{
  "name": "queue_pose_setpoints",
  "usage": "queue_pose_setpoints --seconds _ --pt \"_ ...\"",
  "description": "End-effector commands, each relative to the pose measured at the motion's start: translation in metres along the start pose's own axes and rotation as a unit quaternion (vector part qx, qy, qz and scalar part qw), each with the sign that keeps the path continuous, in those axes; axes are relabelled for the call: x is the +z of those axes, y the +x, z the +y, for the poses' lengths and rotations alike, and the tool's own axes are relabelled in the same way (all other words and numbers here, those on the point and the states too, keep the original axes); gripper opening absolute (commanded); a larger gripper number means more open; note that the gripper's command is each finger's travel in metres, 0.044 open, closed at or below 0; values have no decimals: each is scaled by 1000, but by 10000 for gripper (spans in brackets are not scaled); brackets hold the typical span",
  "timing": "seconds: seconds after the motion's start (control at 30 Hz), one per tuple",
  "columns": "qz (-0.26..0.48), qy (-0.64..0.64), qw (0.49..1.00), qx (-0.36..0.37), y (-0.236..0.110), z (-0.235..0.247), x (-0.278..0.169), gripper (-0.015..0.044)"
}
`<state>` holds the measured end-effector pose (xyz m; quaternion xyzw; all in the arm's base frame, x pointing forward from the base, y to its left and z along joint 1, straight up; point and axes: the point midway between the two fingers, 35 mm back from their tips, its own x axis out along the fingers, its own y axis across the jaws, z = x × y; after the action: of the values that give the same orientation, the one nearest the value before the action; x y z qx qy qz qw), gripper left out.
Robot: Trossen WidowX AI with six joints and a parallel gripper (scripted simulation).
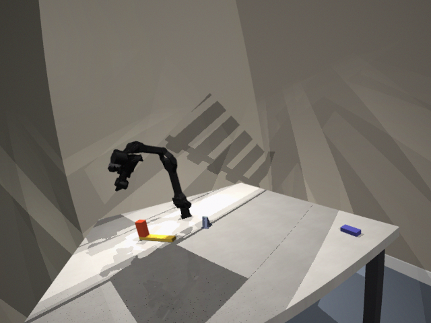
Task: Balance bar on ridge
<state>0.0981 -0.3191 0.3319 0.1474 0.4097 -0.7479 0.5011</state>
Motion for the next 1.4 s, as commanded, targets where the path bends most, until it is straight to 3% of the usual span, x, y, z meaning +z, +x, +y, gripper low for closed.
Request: queue_pose_setpoints --seconds 0.0,0.1,0.67,1.37 --pt "1 -3 1000 1 0 0 0 374" --pt "9 -43 999 13 1 6 -4 315" --pt "42 -325 938 114 2 45 -36 315" --pt "21 -616 747 249 -6 87 -78 315"
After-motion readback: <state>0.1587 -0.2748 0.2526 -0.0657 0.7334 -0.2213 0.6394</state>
